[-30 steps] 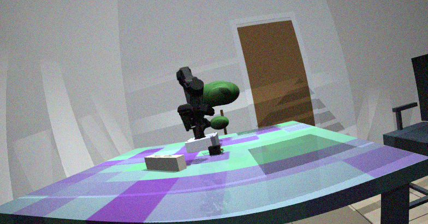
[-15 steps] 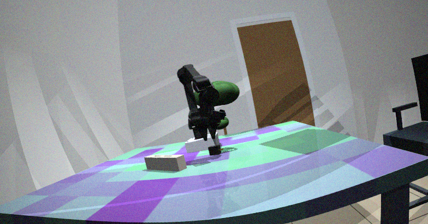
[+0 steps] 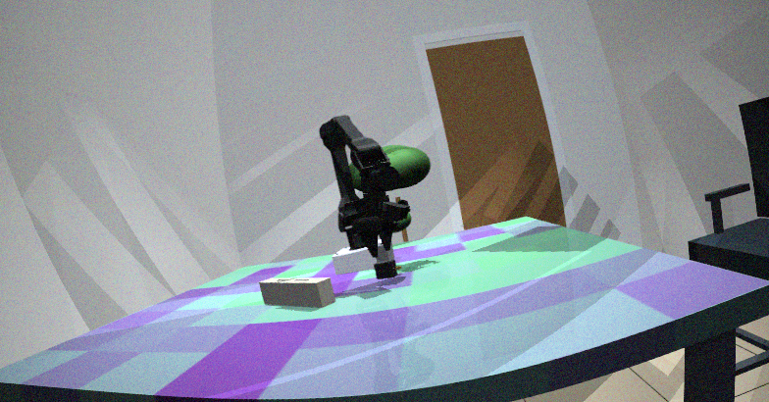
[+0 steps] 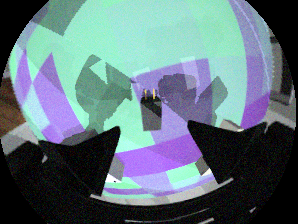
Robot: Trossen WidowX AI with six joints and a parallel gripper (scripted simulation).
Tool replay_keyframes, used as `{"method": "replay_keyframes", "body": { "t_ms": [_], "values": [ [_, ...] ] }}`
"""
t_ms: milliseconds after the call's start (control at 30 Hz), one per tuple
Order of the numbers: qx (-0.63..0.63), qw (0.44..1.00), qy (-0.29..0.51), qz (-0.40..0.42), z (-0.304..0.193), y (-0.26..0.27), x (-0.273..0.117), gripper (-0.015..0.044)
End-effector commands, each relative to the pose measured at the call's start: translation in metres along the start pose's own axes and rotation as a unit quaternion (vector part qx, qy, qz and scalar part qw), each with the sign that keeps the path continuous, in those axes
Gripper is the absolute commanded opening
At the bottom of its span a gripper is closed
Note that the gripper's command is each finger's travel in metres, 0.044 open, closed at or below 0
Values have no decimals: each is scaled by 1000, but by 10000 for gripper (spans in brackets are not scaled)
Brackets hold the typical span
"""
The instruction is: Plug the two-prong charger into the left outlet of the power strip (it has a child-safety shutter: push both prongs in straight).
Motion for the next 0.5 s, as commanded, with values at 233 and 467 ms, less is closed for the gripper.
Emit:
{"method": "replay_keyframes", "body": {
  "t_ms": [233,467],
  "values": [
    [1,1000,0,4,1,0,14,440],
    [1,1000,0,4,2,0,25,440]
  ]
}}
Point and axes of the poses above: the point midway between the two fingers, 35 mm back from their tips, its own x axis out along the fingers, its own y axis across the jaws, z = x × y, the point moved 7 cm from there along -x, back along the fingers, and after that the axes turned 4 degrees about -x, right-handed, at the moved point
